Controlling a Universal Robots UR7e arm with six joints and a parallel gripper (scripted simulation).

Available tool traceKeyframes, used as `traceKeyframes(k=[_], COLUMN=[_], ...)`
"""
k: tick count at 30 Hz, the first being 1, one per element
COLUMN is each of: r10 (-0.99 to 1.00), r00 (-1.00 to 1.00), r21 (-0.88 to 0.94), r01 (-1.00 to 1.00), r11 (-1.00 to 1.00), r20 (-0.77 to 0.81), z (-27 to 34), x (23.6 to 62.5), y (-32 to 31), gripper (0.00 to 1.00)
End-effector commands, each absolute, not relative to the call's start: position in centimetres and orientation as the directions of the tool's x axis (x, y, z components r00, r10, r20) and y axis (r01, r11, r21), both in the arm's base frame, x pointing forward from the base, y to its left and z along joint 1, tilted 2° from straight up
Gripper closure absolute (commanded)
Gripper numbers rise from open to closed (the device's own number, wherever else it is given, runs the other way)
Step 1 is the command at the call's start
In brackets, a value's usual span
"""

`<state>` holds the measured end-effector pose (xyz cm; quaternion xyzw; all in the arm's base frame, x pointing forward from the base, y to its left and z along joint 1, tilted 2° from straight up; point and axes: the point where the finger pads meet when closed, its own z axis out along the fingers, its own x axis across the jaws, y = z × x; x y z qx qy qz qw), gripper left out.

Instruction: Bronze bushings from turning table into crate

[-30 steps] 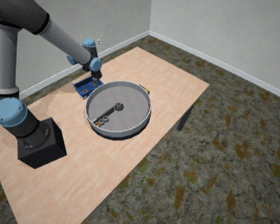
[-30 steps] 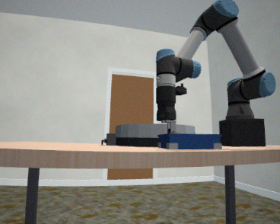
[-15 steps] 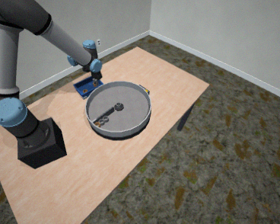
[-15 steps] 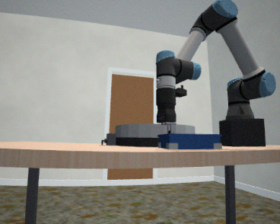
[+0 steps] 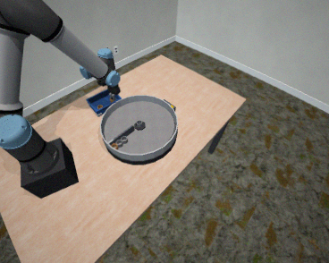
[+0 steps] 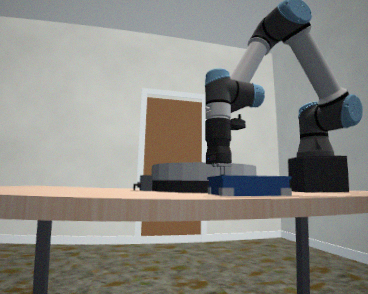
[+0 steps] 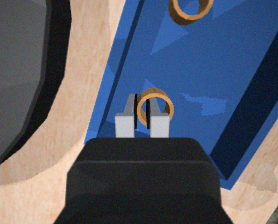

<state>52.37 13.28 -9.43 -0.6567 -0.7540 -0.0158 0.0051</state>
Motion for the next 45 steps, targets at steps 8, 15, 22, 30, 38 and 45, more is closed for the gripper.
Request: traceKeyframes(k=[8,15,22,30,38,45], r10=[0.99,0.99,0.99,0.99,0.99,0.99], r00=[-0.138,-0.138,-0.138,-0.138,-0.138,-0.138], r21=[0.019,0.019,0.02,0.02,0.02,0.02], r01=[0.99,0.99,0.99,0.99,0.99,0.99], r11=[0.137,0.137,0.137,0.137,0.137,0.137], r20=[0.028,0.028,0.028,0.028,0.028,0.028], z=[-10.2,-10.2,-10.5,-10.5,-10.5,-10.5], x=[52.4,52.4,52.4,52.4,52.4,52.4], y=[13.3,13.3,13.3,13.3,13.3,13.3], gripper=[1.0,1.0,1.0,1.0,0.58,0.58])
